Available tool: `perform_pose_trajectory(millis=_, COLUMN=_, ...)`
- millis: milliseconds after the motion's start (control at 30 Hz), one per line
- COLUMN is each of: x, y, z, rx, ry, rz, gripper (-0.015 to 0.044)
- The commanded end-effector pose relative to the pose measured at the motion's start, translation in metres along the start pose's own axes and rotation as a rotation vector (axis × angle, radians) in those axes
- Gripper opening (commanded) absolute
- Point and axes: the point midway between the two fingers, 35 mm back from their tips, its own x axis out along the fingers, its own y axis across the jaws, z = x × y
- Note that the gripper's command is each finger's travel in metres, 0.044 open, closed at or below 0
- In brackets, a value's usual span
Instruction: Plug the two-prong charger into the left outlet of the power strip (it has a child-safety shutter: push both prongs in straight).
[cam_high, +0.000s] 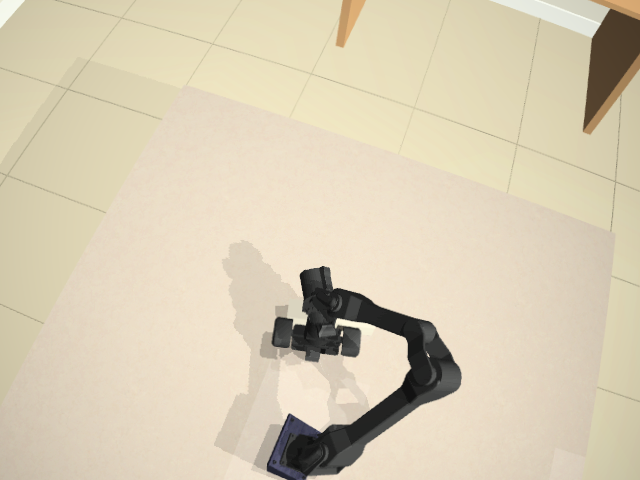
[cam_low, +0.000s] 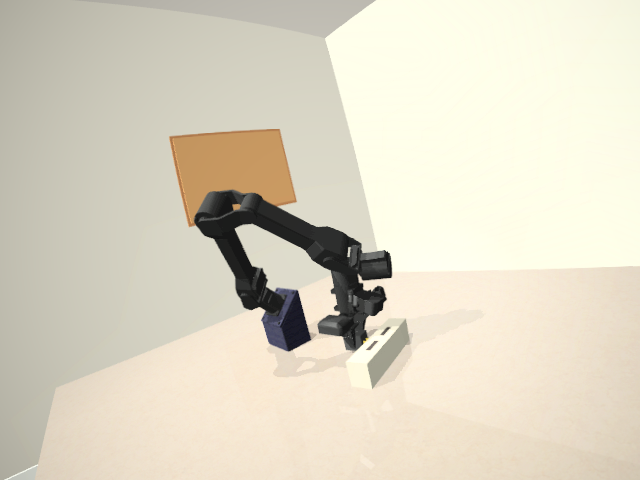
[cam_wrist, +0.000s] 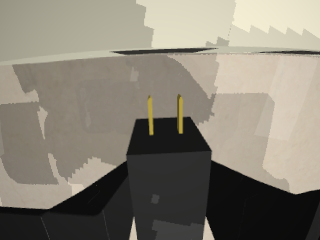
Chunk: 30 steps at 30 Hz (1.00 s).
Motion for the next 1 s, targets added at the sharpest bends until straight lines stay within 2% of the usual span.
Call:
perform_pose_trajectory(millis=0, x=0.0015, y=0.0003, z=0.0062, rx=-0.004, ry=0.002, rz=-0.005, gripper=0.0)
perform_pose_trajectory(millis=967, x=0.0014, y=0.0, z=0.0118, rx=-0.004, ry=0.002, rz=-0.005, gripper=0.0)
